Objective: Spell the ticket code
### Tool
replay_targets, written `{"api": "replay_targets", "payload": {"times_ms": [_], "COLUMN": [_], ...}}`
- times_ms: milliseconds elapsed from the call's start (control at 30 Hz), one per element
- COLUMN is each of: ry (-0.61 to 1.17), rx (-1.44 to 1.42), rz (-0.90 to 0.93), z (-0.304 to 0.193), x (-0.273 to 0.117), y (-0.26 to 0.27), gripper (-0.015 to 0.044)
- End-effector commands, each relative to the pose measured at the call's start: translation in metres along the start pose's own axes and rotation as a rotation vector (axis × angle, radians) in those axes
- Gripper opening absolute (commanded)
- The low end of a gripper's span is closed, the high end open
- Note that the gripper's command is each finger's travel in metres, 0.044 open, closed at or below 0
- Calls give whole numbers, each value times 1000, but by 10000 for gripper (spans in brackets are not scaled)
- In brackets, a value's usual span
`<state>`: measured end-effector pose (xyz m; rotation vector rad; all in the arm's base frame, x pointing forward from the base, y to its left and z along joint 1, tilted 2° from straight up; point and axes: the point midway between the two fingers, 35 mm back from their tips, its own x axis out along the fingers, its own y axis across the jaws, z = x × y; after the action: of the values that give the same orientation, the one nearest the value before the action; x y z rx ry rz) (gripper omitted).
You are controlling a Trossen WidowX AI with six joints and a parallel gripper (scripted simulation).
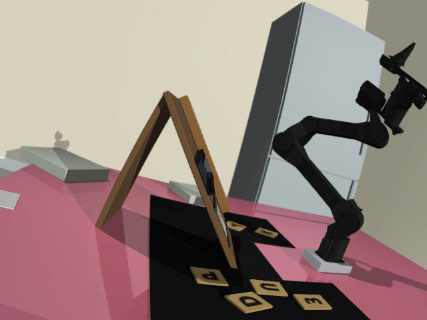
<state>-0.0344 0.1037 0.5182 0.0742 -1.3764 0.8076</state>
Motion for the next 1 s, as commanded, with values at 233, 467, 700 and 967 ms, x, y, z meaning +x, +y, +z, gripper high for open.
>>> {"api": "replay_targets", "payload": {"times_ms": [233,467,700,967], "ry": [167,458,820,1247], "rx": [-58,-85,-80,-43], "rz": [143,221,170,-82], "z": [-46,-117,-191,-251], "x": [-12,-42,-96,-185], "y": [40,60,50,9], "gripper": [440,440,440,440]}}
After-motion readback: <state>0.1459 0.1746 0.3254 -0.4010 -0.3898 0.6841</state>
